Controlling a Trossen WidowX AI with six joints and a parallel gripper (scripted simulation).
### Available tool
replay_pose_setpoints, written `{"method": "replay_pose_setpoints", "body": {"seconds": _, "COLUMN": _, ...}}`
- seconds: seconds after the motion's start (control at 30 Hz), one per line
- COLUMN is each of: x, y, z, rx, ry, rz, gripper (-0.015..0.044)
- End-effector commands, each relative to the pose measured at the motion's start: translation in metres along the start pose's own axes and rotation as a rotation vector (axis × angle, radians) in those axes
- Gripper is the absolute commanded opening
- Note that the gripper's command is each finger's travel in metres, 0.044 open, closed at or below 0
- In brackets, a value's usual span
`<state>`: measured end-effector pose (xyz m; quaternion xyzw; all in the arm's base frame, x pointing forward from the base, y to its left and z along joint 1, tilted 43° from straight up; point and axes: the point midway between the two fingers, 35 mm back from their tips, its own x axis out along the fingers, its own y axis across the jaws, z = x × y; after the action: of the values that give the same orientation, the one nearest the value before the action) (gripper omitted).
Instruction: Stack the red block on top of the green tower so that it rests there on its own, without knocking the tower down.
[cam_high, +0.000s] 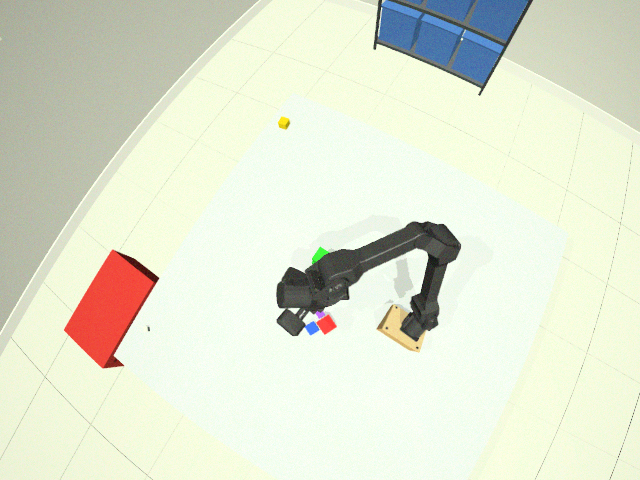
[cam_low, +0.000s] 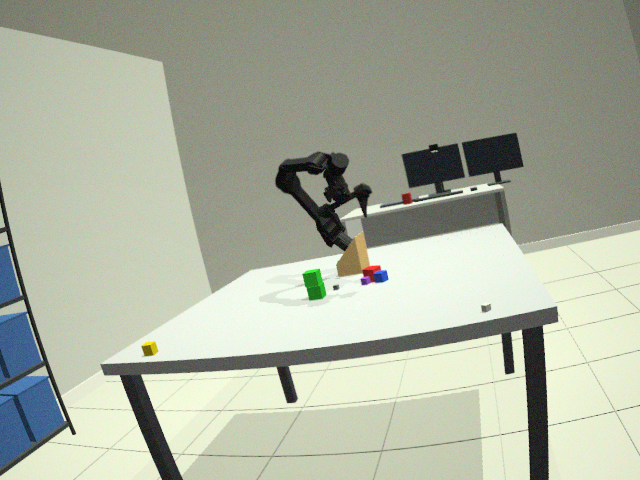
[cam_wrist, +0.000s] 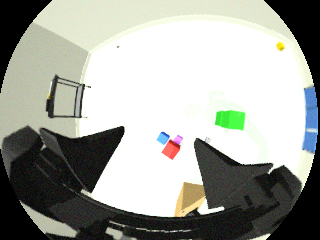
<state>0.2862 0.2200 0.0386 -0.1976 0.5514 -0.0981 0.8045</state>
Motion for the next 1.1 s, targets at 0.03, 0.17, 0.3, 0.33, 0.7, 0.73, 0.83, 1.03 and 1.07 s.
{"method": "replay_pose_setpoints", "body": {"seconds": 0.03, "x": 0.028, "y": 0.001, "z": -0.044, "rx": 0.122, "ry": 0.131, "rz": -0.112, "gripper": 0.0440}}
{"method": "replay_pose_setpoints", "body": {"seconds": 0.17, "x": 0.046, "y": -0.006, "z": -0.078, "rx": 0.224, "ry": 0.210, "rz": -0.230, "gripper": 0.0440}}
{"method": "replay_pose_setpoints", "body": {"seconds": 0.3, "x": 0.058, "y": -0.015, "z": -0.106, "rx": 0.309, "ry": 0.258, "rz": -0.343, "gripper": 0.0440}}
{"method": "replay_pose_setpoints", "body": {"seconds": 0.33, "x": 0.058, "y": -0.015, "z": -0.107, "rx": 0.313, "ry": 0.260, "rz": -0.349, "gripper": 0.0440}}
{"method": "replay_pose_setpoints", "body": {"seconds": 0.7, "x": 0.078, "y": -0.022, "z": -0.108, "rx": 0.313, "ry": 0.260, "rz": -0.349, "gripper": 0.0440}}
{"method": "replay_pose_setpoints", "body": {"seconds": 0.73, "x": 0.086, "y": -0.024, "z": -0.111, "rx": 0.313, "ry": 0.260, "rz": -0.349, "gripper": 0.0440}}
{"method": "replay_pose_setpoints", "body": {"seconds": 0.83, "x": 0.110, "y": -0.033, "z": -0.119, "rx": 0.314, "ry": 0.259, "rz": -0.350, "gripper": 0.0440}}
{"method": "replay_pose_setpoints", "body": {"seconds": 1.03, "x": 0.116, "y": -0.036, "z": -0.119, "rx": 0.314, "ry": 0.258, "rz": -0.351, "gripper": 0.0440}}
{"method": "replay_pose_setpoints", "body": {"seconds": 1.07, "x": 0.116, "y": -0.036, "z": -0.119, "rx": 0.314, "ry": 0.258, "rz": -0.351, "gripper": 0.0440}}
